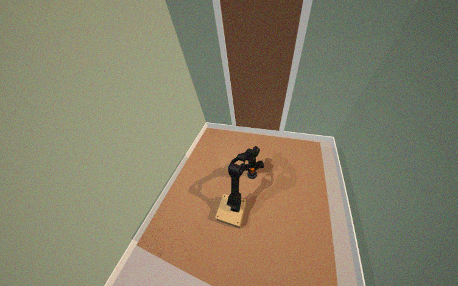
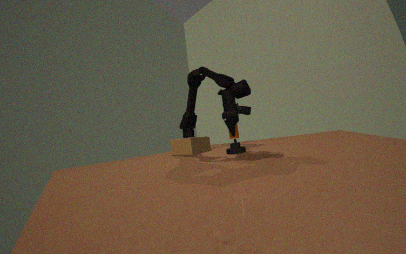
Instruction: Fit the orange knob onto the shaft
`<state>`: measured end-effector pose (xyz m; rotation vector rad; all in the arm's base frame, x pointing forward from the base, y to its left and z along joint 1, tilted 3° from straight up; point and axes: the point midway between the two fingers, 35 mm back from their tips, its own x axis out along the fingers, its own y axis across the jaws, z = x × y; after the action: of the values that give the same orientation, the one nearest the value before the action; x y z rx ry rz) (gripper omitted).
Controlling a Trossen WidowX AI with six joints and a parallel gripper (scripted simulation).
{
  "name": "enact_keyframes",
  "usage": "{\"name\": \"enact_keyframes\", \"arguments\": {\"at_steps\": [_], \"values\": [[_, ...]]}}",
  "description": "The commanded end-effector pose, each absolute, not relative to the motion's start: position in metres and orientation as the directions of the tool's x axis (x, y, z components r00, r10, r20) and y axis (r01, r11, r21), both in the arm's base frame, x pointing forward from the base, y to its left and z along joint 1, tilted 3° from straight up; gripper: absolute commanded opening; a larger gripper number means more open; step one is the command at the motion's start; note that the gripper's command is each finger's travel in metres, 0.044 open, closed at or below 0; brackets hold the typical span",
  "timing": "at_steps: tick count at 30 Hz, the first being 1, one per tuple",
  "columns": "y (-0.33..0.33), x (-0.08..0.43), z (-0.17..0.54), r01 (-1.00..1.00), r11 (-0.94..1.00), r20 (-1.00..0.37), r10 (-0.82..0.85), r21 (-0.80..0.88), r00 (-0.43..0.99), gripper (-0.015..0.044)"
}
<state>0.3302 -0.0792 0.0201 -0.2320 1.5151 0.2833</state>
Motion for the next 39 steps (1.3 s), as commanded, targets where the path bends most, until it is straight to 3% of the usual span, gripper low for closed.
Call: {"name": "enact_keyframes", "arguments": {"at_steps": [1,21,29,39], "values": [[-0.0794,0.3287,0.0181,-0.390,0.921,-0.999,0.039,0.023,0.034,0.0000],[-0.0789,0.3308,0.0210,-0.390,0.921,-0.999,0.039,0.023,0.034,0.0000],[-0.0793,0.3294,0.0187,-0.567,0.824,-0.999,0.039,0.013,0.034,0.0000],[-0.0791,0.3300,0.0168,-0.573,0.820,-0.999,0.039,0.013,0.034,0.0000]]}}
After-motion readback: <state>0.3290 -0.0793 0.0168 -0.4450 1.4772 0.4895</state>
